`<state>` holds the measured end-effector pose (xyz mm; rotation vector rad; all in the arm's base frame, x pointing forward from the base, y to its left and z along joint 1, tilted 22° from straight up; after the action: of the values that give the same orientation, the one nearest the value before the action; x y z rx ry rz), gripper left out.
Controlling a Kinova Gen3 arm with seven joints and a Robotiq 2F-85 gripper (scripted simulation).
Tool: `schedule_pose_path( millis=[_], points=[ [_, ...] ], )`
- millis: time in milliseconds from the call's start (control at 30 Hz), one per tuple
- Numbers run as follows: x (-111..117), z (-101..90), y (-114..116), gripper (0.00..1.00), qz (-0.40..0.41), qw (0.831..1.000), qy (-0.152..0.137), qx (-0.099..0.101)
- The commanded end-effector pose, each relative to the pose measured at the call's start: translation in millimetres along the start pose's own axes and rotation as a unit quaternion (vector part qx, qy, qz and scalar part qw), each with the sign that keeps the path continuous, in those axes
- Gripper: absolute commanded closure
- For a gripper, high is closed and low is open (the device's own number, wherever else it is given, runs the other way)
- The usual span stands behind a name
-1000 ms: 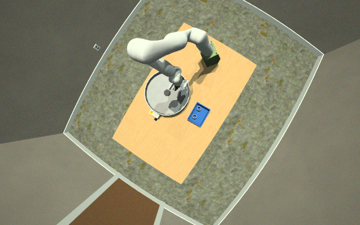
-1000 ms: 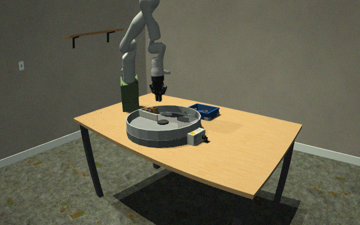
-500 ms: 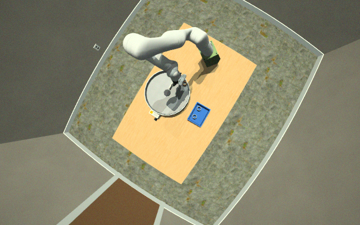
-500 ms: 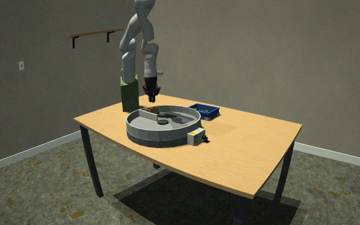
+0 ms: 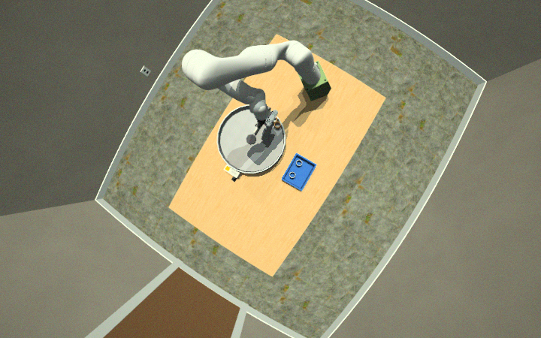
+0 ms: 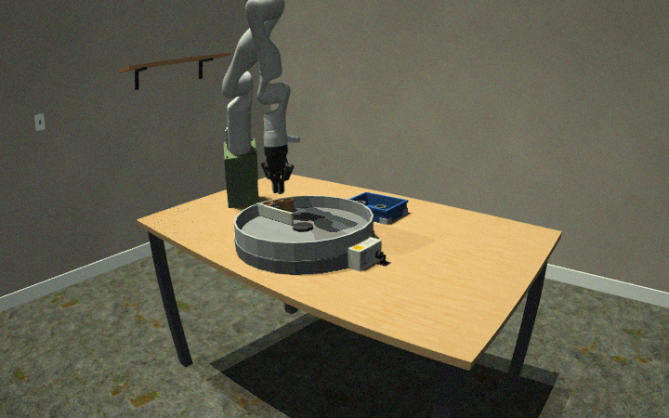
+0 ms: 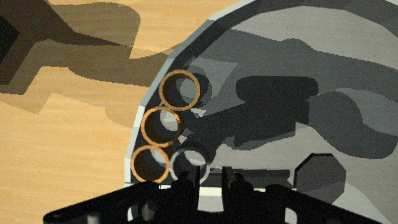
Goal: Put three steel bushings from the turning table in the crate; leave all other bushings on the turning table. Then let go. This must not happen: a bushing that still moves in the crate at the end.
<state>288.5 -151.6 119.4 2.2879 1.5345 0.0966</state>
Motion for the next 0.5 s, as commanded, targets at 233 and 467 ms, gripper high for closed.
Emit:
schedule_pose_path(
  millis=[233,467],
  points=[
    [-2.5,7.2,-4.1,0.82,0.004,1.000,-0.001,0.007],
    [-3.0,15.1,-3.9,0.82,0.005,1.000,-0.001,0.007]
  ],
)
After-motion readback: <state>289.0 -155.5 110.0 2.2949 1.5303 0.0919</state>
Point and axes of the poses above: the point where the finger pads meet when closed, its own z axis out along the fingers, its own y axis across the jaws, x = y × z, the point moved 8 cm from there along -z, back along the fingers, and after that the axes turned 12 degrees about z, right-handed, at the moved point
